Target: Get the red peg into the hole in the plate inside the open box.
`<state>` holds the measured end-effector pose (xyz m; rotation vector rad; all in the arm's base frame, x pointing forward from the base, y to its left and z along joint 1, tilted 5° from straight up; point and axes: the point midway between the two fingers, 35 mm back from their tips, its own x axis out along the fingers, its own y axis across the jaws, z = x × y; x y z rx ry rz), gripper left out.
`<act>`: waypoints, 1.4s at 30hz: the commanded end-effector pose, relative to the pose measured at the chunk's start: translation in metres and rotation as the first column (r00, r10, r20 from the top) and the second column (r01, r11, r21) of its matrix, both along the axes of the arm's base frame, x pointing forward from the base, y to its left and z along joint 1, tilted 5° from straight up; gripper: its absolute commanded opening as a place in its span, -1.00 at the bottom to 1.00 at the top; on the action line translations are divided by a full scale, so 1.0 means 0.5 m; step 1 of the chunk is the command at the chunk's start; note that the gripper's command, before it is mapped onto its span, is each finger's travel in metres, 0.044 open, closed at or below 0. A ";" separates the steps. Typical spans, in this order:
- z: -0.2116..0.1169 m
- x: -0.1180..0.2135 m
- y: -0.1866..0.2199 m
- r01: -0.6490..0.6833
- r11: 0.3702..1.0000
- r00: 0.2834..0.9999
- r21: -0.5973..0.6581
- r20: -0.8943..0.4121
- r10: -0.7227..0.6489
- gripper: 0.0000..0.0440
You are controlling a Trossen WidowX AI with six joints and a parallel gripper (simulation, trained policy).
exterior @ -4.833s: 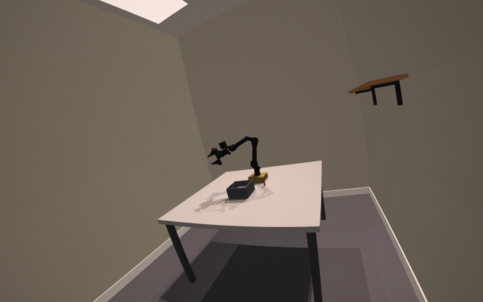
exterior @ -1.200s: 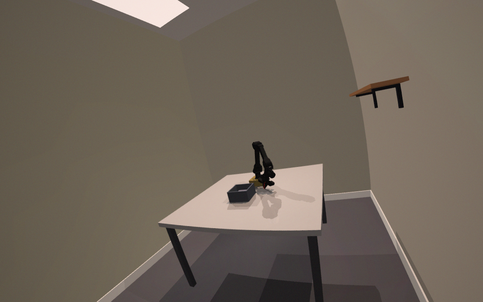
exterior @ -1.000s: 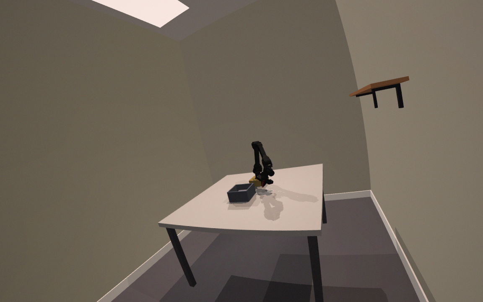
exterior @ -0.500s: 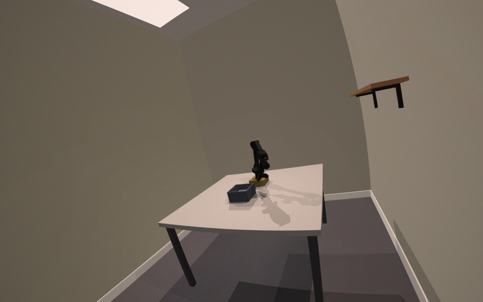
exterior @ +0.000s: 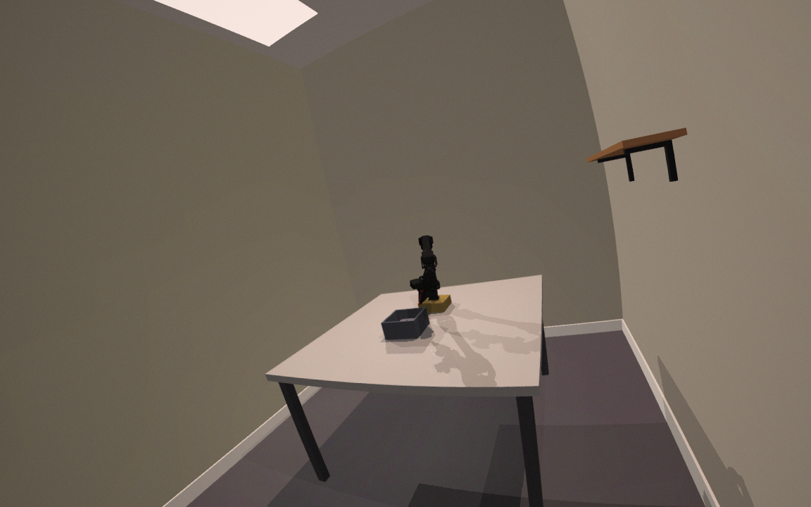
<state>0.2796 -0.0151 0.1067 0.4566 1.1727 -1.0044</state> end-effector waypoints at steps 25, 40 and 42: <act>-0.105 0.110 -0.180 -0.072 0.991 0.997 0.111 0.021 0.070 -0.99; -0.143 0.131 -0.205 -0.177 0.967 0.983 0.182 -0.019 0.183 -0.08; -0.136 0.145 -0.208 -0.181 0.965 0.983 0.190 -0.009 0.186 0.16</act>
